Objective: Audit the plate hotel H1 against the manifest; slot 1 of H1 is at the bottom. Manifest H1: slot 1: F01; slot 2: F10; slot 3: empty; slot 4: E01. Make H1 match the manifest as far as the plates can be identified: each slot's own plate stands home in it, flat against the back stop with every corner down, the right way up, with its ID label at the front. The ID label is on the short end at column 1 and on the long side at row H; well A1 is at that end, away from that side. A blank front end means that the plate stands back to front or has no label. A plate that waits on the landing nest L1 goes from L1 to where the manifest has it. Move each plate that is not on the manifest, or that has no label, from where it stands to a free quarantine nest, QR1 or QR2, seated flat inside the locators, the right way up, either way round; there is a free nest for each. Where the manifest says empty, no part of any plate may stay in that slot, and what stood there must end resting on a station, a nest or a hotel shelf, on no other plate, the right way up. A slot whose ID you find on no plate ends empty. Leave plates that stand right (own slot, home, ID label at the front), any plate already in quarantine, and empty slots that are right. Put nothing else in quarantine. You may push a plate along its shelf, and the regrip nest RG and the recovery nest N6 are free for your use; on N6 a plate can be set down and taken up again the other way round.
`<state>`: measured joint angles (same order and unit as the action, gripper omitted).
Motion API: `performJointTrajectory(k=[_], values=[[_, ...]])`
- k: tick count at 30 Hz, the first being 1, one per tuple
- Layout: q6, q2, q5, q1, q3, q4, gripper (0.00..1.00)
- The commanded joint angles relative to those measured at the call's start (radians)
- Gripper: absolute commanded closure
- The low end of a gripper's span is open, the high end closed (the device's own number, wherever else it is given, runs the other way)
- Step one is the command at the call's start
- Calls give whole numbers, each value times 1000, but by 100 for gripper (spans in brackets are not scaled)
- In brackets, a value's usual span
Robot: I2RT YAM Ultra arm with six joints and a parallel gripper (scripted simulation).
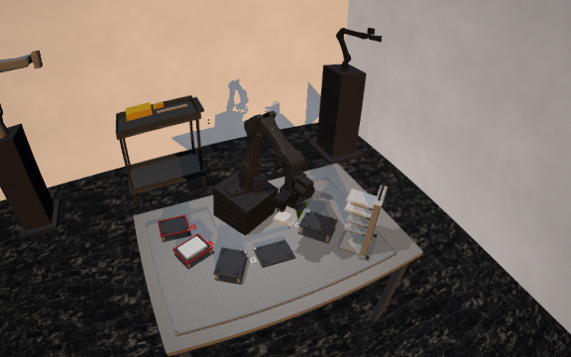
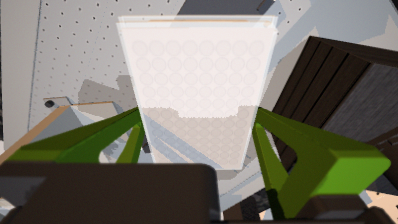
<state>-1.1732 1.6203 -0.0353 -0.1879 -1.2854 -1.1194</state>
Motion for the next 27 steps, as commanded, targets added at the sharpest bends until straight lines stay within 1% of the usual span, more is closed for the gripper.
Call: performJointTrajectory(k=[1,11,13,22,27], values=[[-77,-12,2,0,-4,5,14],[-199,-43,-12,112,38,11,14],[-199,-43,-12,112,38,11,14],[-304,-59,-24,218,62,14,14],[-419,-59,-25,219,63,14,14]])
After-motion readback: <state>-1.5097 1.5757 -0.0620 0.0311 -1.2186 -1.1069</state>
